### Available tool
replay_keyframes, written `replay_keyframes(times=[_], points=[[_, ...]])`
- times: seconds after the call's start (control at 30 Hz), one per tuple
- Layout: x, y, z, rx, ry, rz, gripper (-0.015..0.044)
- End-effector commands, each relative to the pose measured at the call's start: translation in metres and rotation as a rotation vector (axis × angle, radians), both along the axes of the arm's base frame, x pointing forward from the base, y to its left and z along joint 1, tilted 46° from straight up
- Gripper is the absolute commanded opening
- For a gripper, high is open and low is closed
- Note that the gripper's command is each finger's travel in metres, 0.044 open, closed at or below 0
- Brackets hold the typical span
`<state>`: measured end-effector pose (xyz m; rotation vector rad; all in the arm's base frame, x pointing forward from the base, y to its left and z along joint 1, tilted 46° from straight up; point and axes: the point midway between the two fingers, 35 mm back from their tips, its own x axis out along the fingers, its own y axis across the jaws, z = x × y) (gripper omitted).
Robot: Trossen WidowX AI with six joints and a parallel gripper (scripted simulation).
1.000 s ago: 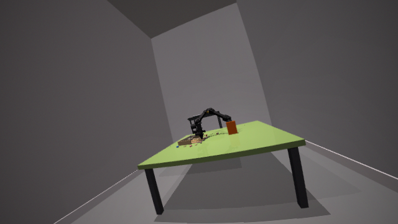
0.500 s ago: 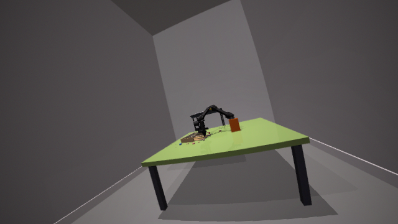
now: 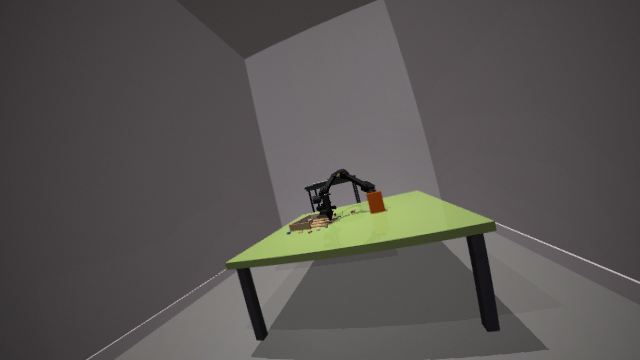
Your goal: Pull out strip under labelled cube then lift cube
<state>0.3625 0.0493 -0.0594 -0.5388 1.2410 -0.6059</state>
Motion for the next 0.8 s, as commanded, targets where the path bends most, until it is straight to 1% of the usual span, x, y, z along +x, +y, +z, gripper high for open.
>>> replay_keyframes(times=[0.0,0.77], points=[[-0.012,-0.004,-0.005,-0.002,0.016,-0.008,0.0000],[-0.046,-0.007,-0.013,-0.002,0.018,-0.008,0.0000]])
